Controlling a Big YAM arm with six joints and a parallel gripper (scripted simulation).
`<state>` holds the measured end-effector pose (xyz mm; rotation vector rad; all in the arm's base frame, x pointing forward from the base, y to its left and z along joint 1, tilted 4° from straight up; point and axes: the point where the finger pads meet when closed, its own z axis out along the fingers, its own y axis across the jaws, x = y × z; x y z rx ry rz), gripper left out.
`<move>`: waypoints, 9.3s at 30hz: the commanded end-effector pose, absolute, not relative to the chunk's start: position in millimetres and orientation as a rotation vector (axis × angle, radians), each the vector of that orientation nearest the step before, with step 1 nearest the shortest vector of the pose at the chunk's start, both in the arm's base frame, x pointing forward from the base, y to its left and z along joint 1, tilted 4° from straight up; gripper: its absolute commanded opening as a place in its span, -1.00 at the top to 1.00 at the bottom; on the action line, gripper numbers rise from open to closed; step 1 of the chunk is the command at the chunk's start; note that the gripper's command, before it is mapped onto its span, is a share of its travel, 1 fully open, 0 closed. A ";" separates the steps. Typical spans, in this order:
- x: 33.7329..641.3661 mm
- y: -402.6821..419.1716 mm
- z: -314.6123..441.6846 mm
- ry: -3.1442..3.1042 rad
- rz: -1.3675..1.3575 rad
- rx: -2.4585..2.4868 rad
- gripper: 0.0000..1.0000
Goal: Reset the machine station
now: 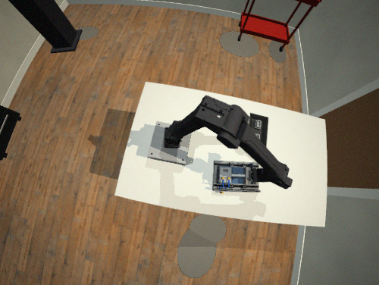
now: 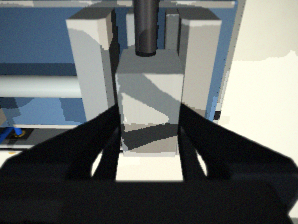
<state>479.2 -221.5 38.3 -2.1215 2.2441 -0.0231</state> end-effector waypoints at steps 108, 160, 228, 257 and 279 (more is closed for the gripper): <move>501.9 -232.4 67.1 2.232 -0.145 -2.082 1.00; 501.7 -232.3 66.2 2.233 -0.143 -2.083 -0.28; 492.2 -234.0 127.8 2.228 -0.105 -2.106 1.00; 447.5 -227.3 117.9 2.233 -0.093 -2.106 1.00; 452.7 -220.1 120.3 2.210 -0.110 -2.123 1.00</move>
